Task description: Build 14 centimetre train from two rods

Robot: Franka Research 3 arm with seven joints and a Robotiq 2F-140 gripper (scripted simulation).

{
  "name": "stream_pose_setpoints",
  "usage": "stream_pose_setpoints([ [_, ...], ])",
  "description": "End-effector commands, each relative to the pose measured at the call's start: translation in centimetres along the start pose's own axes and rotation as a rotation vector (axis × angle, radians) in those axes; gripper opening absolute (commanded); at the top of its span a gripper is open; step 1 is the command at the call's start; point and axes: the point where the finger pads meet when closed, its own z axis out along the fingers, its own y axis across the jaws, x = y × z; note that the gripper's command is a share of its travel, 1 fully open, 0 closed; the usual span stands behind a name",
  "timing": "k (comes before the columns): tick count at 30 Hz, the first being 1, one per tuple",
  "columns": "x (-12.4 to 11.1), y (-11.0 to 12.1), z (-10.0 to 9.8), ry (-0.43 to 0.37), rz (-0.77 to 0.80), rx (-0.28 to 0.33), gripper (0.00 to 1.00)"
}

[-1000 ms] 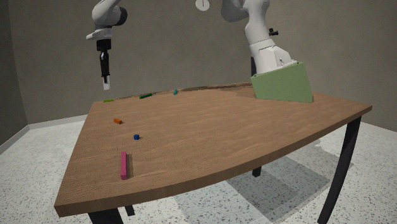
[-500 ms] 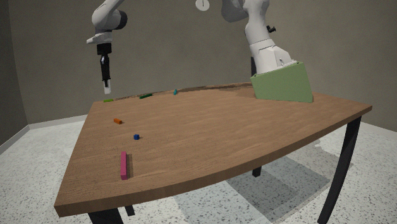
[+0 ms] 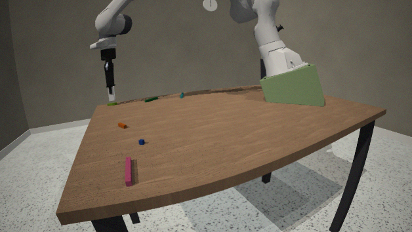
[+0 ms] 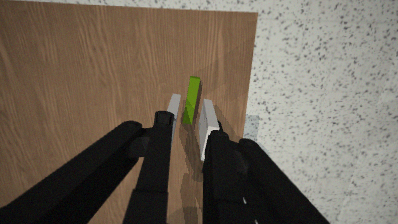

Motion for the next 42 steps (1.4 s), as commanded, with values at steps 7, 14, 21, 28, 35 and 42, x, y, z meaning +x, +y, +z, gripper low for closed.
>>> stream_pose_setpoints([
  [7, 0.32, 0.02, 0.59, 0.008, -0.005, -0.001, 0.23],
  [14, 0.32, 0.02, 0.68, 0.008, -0.005, -0.001, 0.23],
  [21, 0.32, 0.02, 0.69, 0.008, -0.005, -0.001, 0.23],
  [28, 0.32, 0.02, 0.69, 0.008, -0.005, -0.001, 0.23],
  [35, 0.32, 0.02, 0.69, 0.008, -0.005, -0.001, 0.23],
  [42, 0.32, 0.02, 0.69, 0.008, -0.005, -0.001, 0.23],
])
